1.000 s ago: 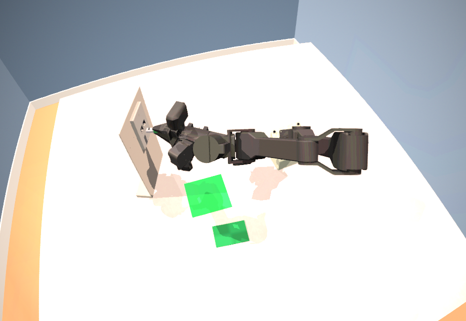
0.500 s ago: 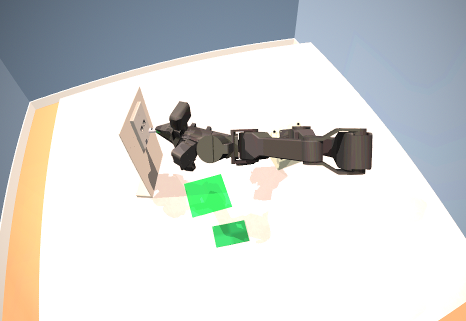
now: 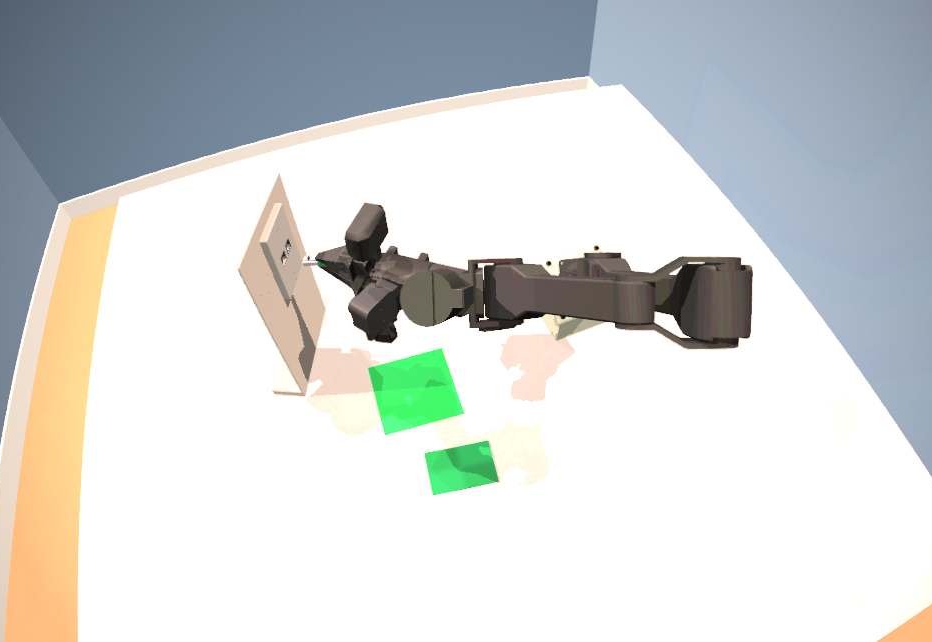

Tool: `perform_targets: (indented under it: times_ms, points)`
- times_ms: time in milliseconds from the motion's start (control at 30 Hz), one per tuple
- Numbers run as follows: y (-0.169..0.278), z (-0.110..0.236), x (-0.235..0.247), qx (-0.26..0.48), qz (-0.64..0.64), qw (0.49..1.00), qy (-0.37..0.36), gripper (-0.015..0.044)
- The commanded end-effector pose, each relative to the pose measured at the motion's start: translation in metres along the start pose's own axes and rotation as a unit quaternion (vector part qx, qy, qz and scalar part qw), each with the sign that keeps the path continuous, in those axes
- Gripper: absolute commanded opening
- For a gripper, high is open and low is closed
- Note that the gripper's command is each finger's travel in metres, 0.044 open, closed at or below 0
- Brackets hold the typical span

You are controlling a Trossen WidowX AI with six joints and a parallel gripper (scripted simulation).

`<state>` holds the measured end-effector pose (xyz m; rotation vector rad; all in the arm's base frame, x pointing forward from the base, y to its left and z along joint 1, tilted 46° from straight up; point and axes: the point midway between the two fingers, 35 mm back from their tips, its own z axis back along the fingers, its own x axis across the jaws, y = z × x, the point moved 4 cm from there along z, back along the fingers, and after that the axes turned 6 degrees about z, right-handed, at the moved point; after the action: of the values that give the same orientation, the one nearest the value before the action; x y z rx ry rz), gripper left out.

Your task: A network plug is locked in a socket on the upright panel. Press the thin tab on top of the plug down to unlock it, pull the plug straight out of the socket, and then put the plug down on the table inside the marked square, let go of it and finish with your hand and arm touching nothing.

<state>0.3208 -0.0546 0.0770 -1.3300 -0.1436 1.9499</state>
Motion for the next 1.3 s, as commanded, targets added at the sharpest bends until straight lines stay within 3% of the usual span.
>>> perform_targets:
  times_ms: [0, 1267]
  points:
    - [0.001, 0.002, 0.0, 0.0, 0.002, 1.0, 0.0, 0.0]
    - [0.004, 0.018, 0.0, 0.0, 0.002, 1.0, 0.0, 0.0]
